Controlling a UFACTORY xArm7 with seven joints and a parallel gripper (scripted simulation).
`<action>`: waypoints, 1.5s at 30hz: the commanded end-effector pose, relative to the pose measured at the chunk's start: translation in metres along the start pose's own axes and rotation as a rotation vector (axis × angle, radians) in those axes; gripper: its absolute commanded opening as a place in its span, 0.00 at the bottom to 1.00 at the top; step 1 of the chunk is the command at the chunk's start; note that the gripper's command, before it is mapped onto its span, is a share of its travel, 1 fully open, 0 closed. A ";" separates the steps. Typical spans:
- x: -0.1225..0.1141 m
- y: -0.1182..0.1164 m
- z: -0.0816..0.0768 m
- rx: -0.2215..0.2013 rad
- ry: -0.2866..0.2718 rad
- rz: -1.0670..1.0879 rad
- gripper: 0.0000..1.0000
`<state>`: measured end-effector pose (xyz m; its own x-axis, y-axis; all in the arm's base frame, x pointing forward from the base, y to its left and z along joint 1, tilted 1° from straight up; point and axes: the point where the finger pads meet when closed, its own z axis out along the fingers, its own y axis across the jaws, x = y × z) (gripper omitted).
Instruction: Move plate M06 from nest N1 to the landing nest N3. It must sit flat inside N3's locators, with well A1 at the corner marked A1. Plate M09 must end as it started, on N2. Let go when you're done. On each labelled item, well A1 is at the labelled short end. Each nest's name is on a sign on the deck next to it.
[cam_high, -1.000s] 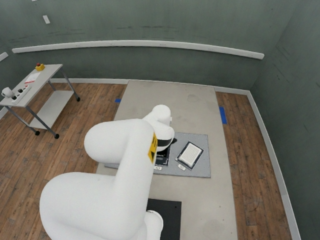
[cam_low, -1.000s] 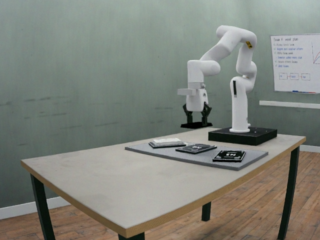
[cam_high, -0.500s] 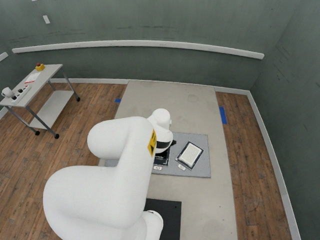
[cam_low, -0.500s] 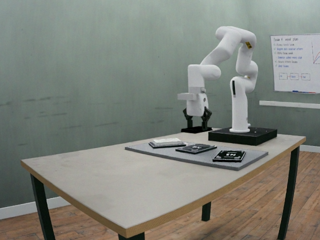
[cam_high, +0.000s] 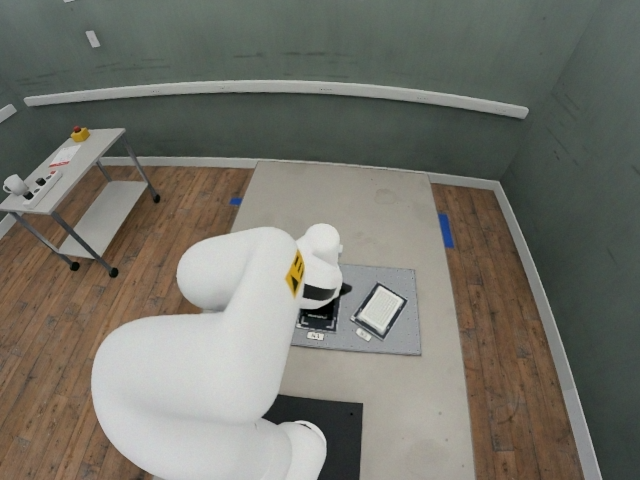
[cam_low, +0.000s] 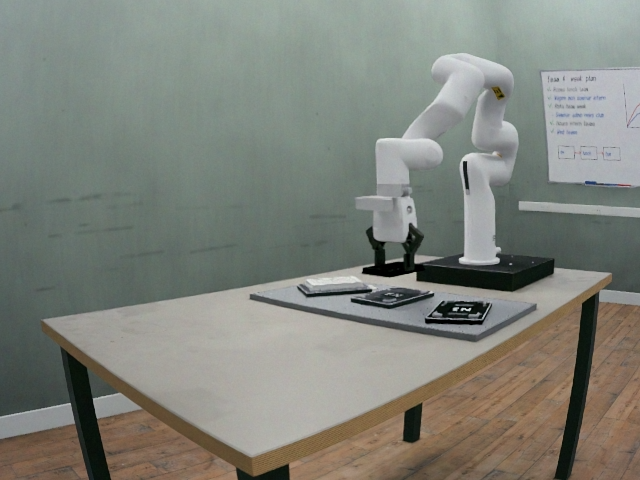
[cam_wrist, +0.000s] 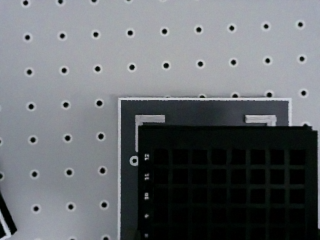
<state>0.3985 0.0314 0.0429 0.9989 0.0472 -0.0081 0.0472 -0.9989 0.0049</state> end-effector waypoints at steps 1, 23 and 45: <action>0.002 0.000 0.009 0.003 0.001 0.000 0.00; 0.002 0.000 0.037 0.003 0.002 0.000 0.00; 0.002 0.000 0.039 0.003 0.002 0.000 0.00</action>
<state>0.3992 0.0314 0.0046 0.9988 0.0479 -0.0094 0.0480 -0.9988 0.0025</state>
